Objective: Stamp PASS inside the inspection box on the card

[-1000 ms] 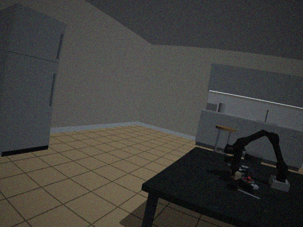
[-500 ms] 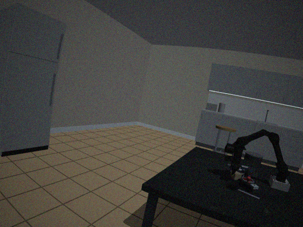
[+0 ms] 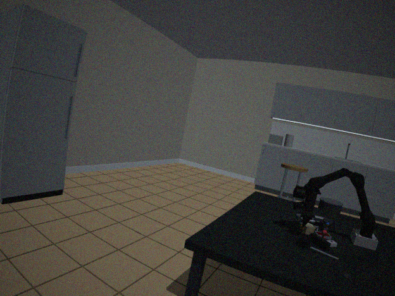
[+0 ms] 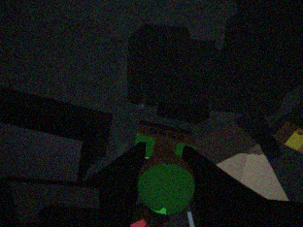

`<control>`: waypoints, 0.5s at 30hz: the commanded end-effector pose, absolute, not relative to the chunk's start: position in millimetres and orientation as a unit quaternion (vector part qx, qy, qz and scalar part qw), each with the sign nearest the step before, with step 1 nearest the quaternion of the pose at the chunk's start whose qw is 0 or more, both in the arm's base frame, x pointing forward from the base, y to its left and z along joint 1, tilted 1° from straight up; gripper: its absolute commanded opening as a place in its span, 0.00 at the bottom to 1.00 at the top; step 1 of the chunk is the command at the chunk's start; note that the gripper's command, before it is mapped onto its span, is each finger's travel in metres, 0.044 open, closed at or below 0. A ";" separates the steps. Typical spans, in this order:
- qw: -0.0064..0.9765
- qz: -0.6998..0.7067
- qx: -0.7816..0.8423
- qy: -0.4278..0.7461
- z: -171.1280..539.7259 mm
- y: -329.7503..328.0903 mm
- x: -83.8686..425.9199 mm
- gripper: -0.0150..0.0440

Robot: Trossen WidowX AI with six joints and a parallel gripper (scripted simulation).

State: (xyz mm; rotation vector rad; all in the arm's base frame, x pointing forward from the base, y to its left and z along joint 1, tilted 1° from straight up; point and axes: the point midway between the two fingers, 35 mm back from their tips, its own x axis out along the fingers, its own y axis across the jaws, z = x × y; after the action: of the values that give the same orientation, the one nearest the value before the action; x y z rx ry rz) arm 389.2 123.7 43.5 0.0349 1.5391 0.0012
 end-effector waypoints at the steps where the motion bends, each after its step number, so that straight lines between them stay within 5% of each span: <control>1: 0.719 0.001 0.016 0.695 46.7 123.7 389.8 0.25; 15: 0.719 0.001 0.016 0.695 53.6 123.4 389.5 0.25</control>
State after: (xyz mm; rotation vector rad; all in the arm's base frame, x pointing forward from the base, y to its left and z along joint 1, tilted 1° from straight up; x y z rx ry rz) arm 388.9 123.5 50.9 0.0351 1.5391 0.0010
